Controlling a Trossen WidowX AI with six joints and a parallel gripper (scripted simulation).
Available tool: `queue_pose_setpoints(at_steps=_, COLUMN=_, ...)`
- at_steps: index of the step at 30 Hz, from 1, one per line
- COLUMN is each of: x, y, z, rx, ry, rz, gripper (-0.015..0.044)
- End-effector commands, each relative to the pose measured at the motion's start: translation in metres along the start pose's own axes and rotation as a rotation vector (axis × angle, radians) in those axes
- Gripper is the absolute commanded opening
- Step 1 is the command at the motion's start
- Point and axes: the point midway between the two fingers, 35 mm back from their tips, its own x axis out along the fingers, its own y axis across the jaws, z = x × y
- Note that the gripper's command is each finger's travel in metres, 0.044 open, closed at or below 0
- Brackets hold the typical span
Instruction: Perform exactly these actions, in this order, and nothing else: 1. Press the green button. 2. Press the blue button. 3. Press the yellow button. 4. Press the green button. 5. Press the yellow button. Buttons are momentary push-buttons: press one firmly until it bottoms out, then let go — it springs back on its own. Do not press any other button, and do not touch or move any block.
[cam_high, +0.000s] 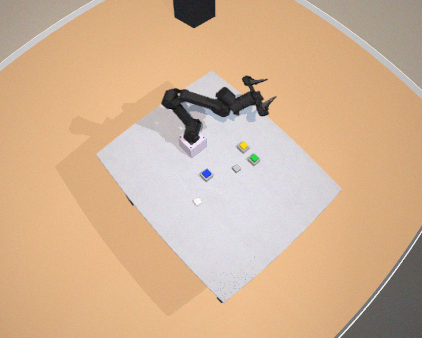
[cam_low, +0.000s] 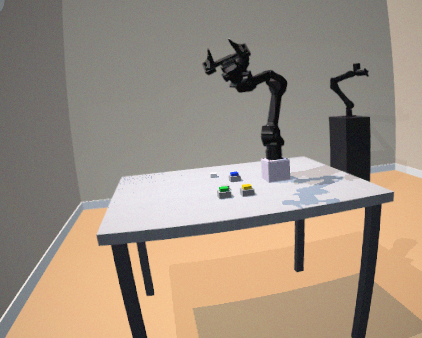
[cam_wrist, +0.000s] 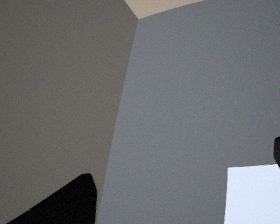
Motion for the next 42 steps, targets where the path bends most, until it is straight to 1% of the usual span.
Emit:
queue_pose_setpoints(at_steps=1, x=0.001, y=0.002, z=0.002, rx=0.020, ry=-0.008, rz=0.009, gripper=0.0400)
queue_pose_setpoints(at_steps=3, x=0.005, y=0.020, z=0.019, rx=0.179, ry=-0.064, rz=0.081, gripper=0.0400)
queue_pose_setpoints(at_steps=7, x=0.006, y=0.071, z=0.071, rx=0.643, ry=-0.178, rz=0.348, gripper=0.0400)
queue_pose_setpoints(at_steps=11, x=-0.009, y=0.113, z=0.119, rx=1.038, ry=-0.196, rz=0.644, gripper=0.0400)
queue_pose_setpoints(at_steps=17, x=-0.039, y=0.150, z=0.169, rx=1.422, ry=-0.102, rz=1.019, gripper=0.0400)
queue_pose_setpoints(at_steps=22, x=-0.072, y=0.171, z=0.203, rx=1.668, ry=0.073, rz=1.338, gripper=0.0400)
queue_pose_setpoints(at_steps=26, x=-0.104, y=0.184, z=0.227, rx=1.813, ry=0.293, rz=1.601, gripper=0.0400)
queue_pose_setpoints(at_steps=31, x=-0.148, y=0.192, z=0.249, rx=1.900, ry=0.677, rz=1.913, gripper=0.0400)
queue_pose_setpoints(at_steps=34, x=-0.176, y=0.193, z=0.258, rx=1.886, ry=0.967, rz=2.071, gripper=0.0400)
queue_pose_setpoints(at_steps=37, x=-0.203, y=0.191, z=0.263, rx=1.812, ry=1.295, rz=2.193, gripper=0.0400)
queue_pose_setpoints(at_steps=40, x=-0.230, y=0.187, z=0.264, rx=1.672, ry=1.654, rz=2.262, gripper=0.0400)
queue_pose_setpoints(at_steps=42, x=-0.247, y=0.182, z=0.263, rx=1.539, ry=1.903, rz=2.271, gripper=0.0400)
